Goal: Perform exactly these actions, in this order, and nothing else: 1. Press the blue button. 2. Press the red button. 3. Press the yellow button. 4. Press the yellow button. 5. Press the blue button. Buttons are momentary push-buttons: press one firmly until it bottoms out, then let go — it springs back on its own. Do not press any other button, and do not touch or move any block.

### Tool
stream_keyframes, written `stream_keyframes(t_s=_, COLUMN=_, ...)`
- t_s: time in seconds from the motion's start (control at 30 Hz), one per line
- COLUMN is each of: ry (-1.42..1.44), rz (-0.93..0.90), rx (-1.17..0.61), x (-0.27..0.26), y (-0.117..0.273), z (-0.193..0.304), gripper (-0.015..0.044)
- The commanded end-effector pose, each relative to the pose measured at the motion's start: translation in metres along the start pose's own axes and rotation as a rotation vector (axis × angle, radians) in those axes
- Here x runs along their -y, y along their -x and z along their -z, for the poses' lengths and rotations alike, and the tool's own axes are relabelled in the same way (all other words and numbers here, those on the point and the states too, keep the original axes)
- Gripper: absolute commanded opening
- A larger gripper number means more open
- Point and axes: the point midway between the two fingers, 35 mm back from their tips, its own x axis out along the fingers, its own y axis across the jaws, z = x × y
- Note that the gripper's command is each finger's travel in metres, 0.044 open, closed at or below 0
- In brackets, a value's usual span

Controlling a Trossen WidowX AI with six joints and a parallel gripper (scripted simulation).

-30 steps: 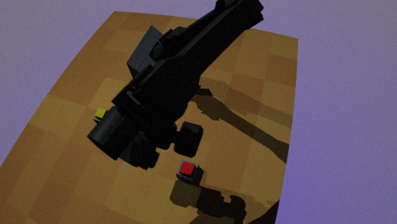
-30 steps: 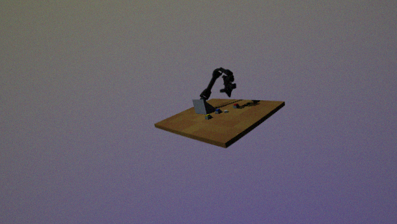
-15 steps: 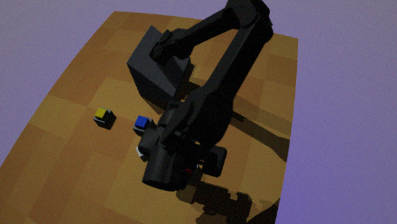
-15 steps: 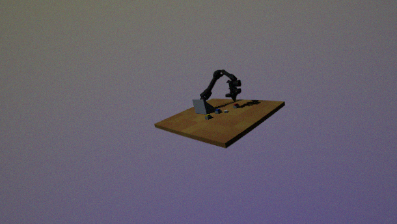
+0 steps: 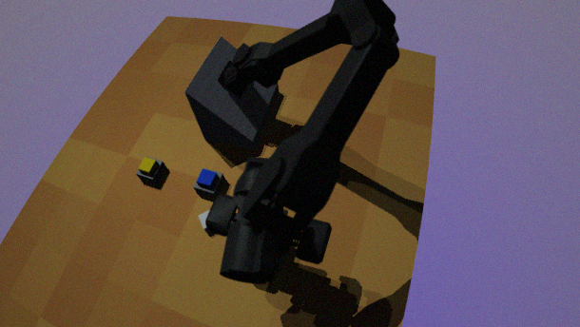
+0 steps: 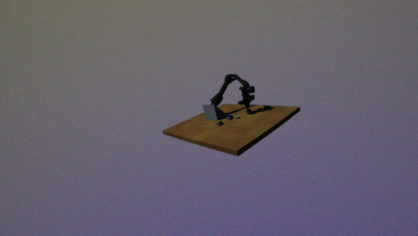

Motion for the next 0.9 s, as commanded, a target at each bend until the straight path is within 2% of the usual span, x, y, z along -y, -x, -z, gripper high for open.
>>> stream_keyframes(t_s=0.0, ry=-0.005, rz=0.001, rx=0.0, x=0.001, y=-0.005, z=0.0, gripper=0.002)
stream_keyframes(t_s=0.77, ry=-0.005, rz=0.0, rx=0.0, x=0.001, y=-0.014, z=0.001, gripper=0.002)
stream_keyframes(t_s=0.87, ry=-0.003, rz=0.001, rx=0.0, x=0.001, y=0.009, z=0.0, gripper=0.002)
